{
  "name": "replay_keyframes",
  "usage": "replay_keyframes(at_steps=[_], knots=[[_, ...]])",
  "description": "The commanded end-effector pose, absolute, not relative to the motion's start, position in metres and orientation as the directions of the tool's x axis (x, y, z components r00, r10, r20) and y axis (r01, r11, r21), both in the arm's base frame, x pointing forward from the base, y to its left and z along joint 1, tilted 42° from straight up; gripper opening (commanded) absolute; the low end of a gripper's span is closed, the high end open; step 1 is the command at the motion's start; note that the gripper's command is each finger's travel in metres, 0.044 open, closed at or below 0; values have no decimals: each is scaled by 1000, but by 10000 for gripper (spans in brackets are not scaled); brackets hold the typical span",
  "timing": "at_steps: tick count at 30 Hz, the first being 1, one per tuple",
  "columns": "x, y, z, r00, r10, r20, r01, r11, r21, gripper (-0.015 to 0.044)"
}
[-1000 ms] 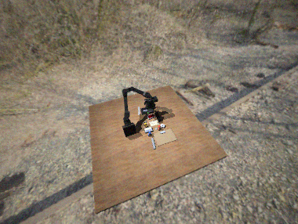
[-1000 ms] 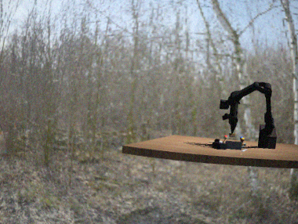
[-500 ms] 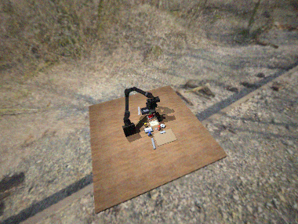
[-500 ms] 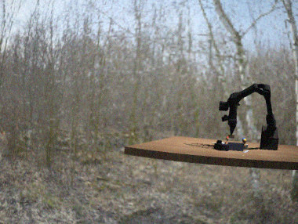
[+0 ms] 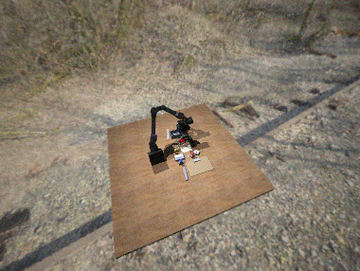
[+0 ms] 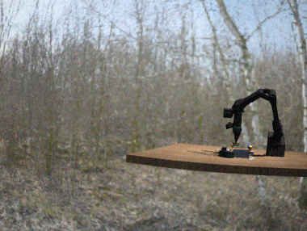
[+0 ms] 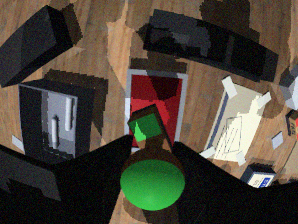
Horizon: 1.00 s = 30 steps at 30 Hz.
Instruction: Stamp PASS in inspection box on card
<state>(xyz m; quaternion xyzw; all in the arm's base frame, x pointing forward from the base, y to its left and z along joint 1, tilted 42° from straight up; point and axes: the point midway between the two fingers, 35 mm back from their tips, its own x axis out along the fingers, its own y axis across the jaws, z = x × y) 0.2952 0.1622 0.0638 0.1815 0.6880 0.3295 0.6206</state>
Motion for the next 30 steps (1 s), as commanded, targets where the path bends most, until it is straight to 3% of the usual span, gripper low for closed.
replay_keyframes(at_steps=[1, 30], knots=[[294, 164, 61, -166, 659, -733, -152, 718, 679, 0], [291, 177, 46, -166, 660, -733, -152, 717, 680, 0]])
